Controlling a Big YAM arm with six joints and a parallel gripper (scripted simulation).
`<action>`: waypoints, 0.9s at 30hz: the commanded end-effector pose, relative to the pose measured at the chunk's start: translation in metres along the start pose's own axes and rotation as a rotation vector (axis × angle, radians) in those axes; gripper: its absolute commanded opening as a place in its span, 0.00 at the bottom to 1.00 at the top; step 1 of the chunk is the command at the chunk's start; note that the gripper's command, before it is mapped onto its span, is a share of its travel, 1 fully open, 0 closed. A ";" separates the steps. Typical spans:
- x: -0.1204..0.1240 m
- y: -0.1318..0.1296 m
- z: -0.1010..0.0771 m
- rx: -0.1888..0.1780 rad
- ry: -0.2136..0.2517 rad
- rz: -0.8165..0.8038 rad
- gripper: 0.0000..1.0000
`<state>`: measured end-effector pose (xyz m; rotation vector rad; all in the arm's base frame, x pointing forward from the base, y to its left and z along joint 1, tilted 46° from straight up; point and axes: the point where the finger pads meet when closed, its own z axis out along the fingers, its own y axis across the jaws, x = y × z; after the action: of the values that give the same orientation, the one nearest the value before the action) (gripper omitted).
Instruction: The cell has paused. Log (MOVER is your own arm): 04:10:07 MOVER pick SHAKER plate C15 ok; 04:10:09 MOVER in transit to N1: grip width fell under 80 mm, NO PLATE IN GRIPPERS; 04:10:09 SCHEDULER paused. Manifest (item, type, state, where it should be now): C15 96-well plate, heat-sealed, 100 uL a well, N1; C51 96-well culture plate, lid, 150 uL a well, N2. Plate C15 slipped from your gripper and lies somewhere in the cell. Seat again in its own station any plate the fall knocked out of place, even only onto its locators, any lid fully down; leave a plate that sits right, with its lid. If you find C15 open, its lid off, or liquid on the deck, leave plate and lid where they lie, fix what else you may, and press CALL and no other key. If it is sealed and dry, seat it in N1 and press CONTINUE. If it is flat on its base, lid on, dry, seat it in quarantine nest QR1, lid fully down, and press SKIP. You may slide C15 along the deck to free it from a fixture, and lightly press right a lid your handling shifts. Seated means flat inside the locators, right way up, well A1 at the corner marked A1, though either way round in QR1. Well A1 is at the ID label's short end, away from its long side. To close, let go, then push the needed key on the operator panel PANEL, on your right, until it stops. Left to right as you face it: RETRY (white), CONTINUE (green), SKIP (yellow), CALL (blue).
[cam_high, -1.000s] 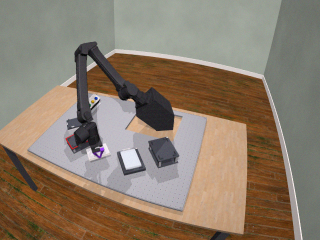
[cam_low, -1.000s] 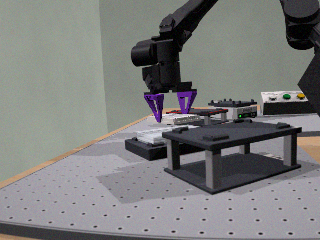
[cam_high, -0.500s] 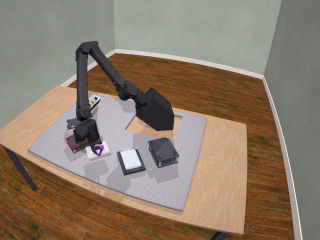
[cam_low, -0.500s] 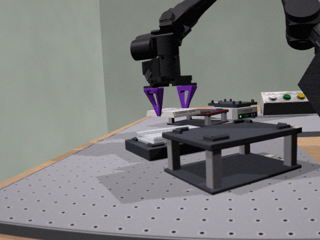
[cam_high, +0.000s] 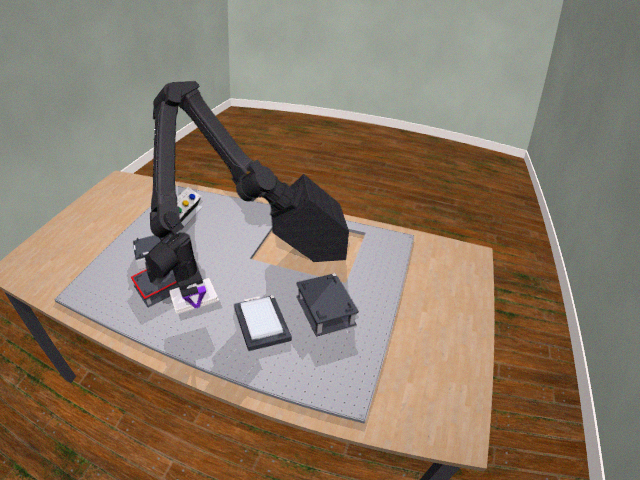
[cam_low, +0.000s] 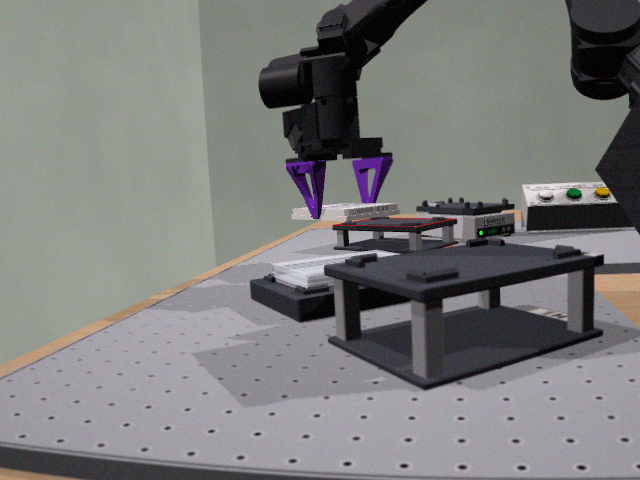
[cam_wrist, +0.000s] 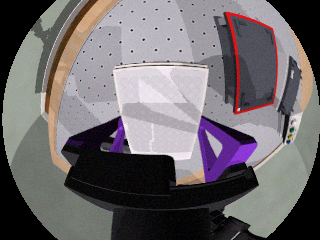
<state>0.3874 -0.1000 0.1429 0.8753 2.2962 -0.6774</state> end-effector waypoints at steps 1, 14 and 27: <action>-0.022 0.008 -0.026 -0.039 -0.045 0.044 0.00; -0.022 0.008 -0.041 -0.041 -0.044 0.045 0.00; -0.021 0.007 -0.043 -0.040 -0.042 0.046 0.00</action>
<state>0.3799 -0.0851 0.1597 0.8789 2.2915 -0.6711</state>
